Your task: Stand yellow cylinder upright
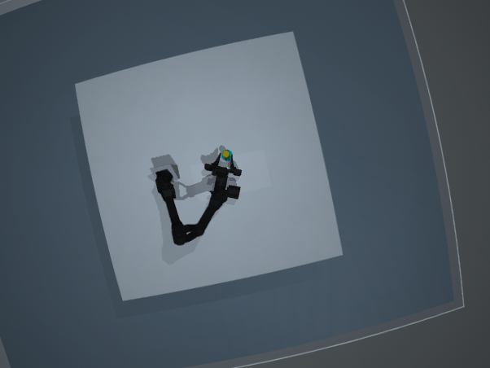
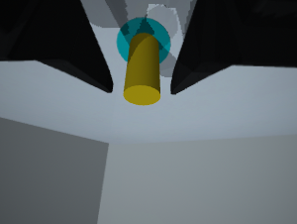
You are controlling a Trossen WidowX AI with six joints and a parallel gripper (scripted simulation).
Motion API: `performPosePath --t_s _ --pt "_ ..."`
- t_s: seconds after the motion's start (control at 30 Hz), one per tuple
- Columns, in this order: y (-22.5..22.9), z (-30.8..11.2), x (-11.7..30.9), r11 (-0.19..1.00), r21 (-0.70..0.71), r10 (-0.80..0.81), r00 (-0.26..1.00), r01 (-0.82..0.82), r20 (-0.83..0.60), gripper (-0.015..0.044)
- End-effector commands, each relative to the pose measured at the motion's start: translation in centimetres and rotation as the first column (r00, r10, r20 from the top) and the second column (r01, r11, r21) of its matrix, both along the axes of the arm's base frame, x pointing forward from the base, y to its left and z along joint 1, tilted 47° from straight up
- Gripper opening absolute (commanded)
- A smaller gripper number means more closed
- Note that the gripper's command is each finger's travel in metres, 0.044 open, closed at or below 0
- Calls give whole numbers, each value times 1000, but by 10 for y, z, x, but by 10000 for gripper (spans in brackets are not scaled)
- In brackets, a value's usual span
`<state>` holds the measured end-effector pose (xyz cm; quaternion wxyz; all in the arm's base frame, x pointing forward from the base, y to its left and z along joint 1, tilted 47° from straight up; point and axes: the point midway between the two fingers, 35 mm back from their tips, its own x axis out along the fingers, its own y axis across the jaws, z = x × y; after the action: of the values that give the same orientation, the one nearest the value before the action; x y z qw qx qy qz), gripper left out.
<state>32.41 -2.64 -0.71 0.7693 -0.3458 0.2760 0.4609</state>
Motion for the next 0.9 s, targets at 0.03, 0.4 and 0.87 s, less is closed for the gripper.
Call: performPosePath --t_s 0.03,0.4,0.87 --pt "0 1 1 1000 0 5 1000 -5 7 394" --pt "32 32 6 1000 0 11 1000 -11 9 400" --pt "73 47 10 994 -105 -64 979 44 -194 400"
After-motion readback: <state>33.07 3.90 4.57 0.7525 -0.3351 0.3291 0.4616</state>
